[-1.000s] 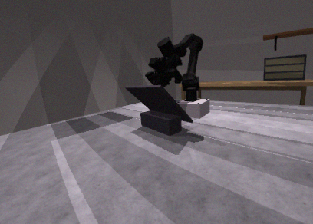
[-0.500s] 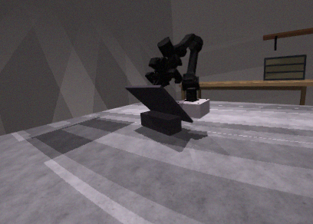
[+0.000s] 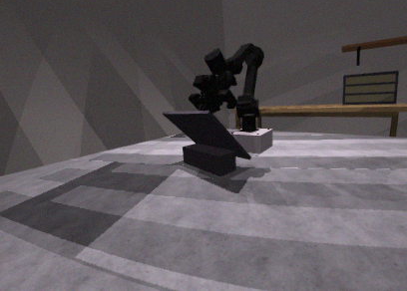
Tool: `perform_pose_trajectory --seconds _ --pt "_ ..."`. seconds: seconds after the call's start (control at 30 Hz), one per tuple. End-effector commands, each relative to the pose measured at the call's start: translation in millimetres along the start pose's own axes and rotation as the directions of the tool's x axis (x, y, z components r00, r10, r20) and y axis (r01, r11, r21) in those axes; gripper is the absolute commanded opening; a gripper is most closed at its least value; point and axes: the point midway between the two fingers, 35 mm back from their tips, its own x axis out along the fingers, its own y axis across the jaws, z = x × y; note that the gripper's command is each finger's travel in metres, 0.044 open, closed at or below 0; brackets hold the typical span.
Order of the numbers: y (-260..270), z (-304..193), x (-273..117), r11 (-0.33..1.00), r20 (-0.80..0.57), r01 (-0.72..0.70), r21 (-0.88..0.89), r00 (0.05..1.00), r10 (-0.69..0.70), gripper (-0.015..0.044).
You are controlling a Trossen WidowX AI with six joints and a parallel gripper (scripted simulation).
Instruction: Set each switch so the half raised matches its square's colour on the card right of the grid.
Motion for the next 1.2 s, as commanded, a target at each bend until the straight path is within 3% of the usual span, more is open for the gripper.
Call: perform_pose_trajectory --seconds 0.0,1.17 --pt "0.5 -0.9 1.0 1.000 -0.001 -0.004 -0.002 1.000 0.004 0.0000" --pt "0.6 1.0 -3.4 1.000 -0.004 -0.001 0.001 1.000 0.001 0.0000"
